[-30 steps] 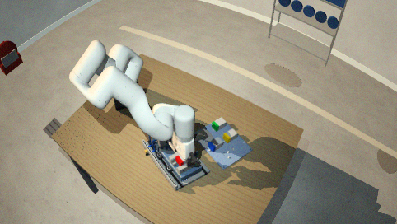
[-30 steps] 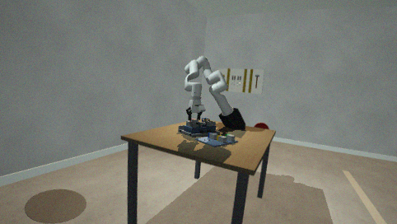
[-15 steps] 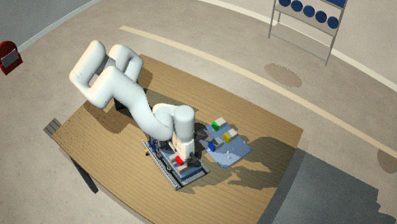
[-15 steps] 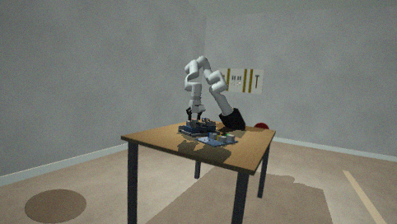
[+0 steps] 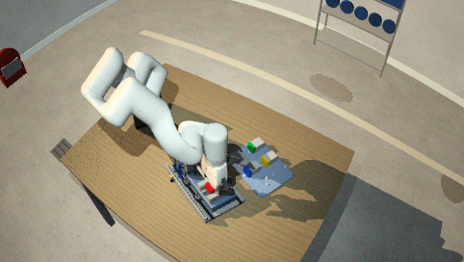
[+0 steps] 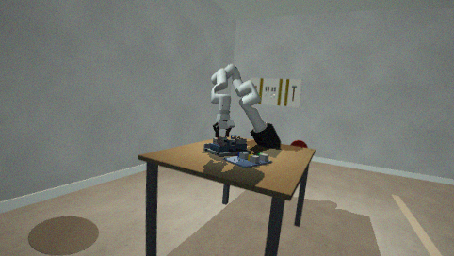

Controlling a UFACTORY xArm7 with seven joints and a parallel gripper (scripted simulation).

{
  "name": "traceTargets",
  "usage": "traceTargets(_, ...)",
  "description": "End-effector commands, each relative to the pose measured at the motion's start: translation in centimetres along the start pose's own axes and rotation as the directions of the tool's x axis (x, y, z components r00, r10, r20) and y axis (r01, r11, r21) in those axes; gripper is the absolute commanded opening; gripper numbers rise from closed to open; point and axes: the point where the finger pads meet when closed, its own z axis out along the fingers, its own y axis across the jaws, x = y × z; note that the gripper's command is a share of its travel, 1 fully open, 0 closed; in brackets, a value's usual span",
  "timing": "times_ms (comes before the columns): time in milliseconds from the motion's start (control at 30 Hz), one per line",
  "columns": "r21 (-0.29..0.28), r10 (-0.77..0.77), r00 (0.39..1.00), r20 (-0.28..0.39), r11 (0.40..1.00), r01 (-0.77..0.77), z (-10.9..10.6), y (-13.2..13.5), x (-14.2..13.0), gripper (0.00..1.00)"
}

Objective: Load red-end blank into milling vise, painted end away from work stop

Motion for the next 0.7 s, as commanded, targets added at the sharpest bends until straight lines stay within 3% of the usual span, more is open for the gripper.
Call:
traceTargets(0,-0.003,0.0,1.0,-0.001,1.0,0.0,-0.14,0.11,0.05,1.0)
traceTargets(667,-0.002,0.0,1.0,-0.001,1.0,0.0,-0.53,0.11,0.04,1.0)
